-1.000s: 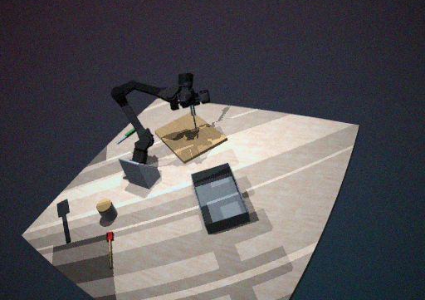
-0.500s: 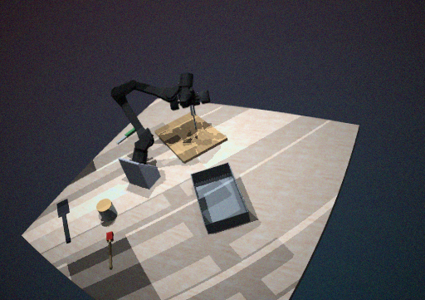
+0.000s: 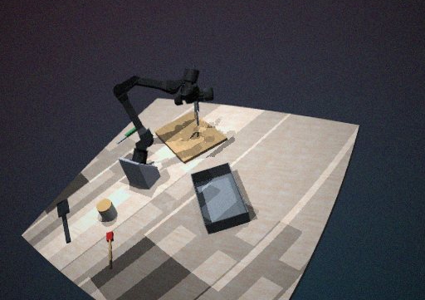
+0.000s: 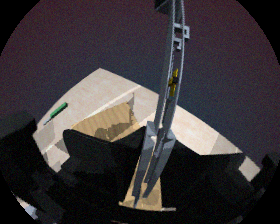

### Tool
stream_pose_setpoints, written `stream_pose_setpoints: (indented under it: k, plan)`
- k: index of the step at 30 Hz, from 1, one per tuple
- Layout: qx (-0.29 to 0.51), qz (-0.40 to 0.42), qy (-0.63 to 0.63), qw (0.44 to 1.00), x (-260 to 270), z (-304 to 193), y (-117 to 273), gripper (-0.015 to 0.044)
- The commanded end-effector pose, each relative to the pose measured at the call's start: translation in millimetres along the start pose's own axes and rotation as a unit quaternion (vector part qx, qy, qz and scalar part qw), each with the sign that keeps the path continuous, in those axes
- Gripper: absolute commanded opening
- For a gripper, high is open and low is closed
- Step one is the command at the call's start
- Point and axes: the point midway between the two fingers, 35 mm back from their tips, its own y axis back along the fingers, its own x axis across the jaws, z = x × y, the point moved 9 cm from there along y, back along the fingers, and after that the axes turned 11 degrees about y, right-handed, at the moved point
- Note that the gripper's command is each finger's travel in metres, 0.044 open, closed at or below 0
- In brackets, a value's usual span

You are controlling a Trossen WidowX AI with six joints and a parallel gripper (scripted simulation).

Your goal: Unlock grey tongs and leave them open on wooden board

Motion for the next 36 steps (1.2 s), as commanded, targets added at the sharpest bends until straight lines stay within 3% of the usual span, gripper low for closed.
stream_pose_setpoints:
  k: [1,18,36]
  plan:
    - [0.024,-0.008,-0.005,1.000,-6,10,-7,-0.0150]
    - [0.157,-0.005,-0.016,0.987,-10,41,-24,-0.0150]
    - [0.328,0.064,0.032,0.942,5,72,-19,-0.0150]
